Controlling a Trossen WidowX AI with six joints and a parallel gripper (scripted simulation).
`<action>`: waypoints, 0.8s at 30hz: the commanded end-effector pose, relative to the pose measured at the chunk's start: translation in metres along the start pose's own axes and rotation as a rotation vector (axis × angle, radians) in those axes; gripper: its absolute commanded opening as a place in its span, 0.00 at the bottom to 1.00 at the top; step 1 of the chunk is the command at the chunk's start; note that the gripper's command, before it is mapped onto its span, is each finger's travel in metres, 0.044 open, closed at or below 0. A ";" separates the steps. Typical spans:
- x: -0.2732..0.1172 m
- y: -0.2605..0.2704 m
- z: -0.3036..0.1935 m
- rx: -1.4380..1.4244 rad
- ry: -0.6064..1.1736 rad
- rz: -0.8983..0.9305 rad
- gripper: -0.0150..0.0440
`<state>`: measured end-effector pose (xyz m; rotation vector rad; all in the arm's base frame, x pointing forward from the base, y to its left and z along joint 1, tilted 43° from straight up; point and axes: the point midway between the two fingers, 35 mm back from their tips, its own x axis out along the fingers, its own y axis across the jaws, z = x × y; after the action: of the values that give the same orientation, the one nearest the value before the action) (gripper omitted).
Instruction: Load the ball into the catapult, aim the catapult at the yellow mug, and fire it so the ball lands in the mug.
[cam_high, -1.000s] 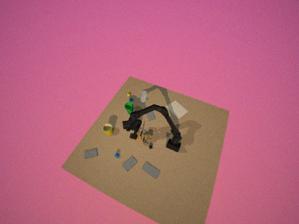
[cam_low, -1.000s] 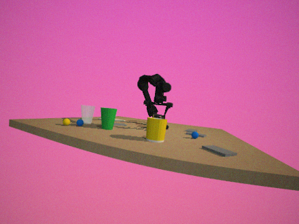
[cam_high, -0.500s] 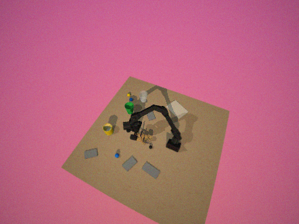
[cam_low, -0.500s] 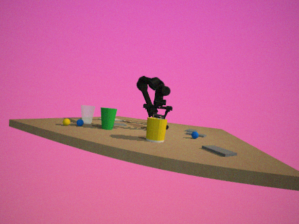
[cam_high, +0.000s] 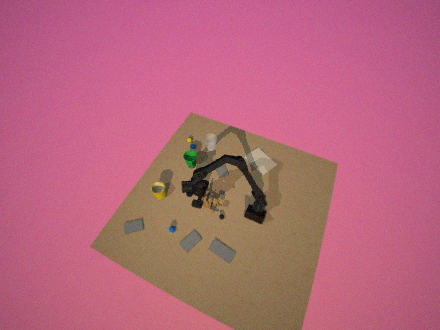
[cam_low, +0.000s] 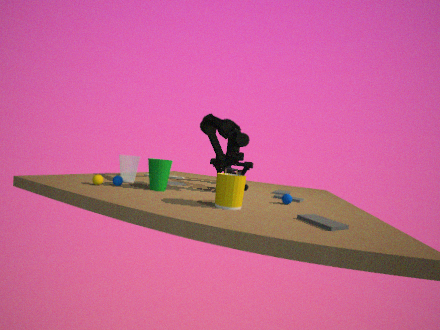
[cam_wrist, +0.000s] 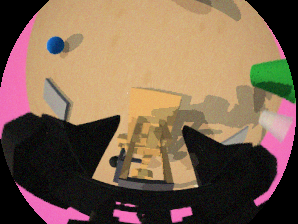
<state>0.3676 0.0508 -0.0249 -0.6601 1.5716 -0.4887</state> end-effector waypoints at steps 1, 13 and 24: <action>0.008 0.000 -0.002 -0.007 0.002 -0.005 1.00; 0.012 -0.001 -0.001 0.000 0.002 -0.001 0.78; 0.012 -0.001 -0.001 0.000 0.002 -0.001 0.42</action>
<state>0.3660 0.0419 -0.0336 -0.6621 1.5735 -0.4915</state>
